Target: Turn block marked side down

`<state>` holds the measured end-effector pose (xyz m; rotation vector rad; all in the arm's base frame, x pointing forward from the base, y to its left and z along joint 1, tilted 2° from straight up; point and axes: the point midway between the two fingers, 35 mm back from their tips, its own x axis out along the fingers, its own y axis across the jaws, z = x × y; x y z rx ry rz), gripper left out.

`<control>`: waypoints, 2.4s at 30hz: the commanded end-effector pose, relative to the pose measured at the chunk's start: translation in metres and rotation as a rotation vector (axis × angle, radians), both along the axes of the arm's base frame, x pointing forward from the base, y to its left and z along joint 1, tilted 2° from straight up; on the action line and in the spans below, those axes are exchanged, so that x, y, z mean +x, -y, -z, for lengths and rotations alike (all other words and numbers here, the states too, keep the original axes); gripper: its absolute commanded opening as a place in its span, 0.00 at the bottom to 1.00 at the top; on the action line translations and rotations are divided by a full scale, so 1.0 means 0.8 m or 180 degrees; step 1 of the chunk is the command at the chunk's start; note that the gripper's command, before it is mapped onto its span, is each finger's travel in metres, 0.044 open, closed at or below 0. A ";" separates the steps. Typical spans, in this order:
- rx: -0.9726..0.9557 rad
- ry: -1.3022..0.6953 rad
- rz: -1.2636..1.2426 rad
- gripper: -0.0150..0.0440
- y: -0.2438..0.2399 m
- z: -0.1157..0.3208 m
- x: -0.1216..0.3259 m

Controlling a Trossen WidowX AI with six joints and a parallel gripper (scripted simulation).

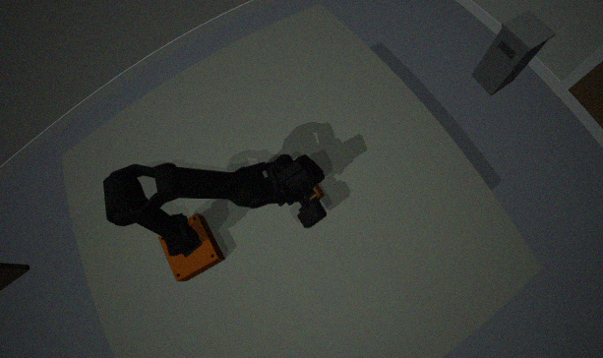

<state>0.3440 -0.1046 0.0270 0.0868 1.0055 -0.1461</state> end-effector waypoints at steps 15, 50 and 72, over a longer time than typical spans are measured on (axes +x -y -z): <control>-0.0082 0.0502 0.0004 0.25 0.005 0.013 0.014; -0.0323 0.1957 -0.0007 0.25 -0.001 0.032 -0.002; -0.0337 0.2041 -0.0006 0.43 -0.001 0.028 -0.003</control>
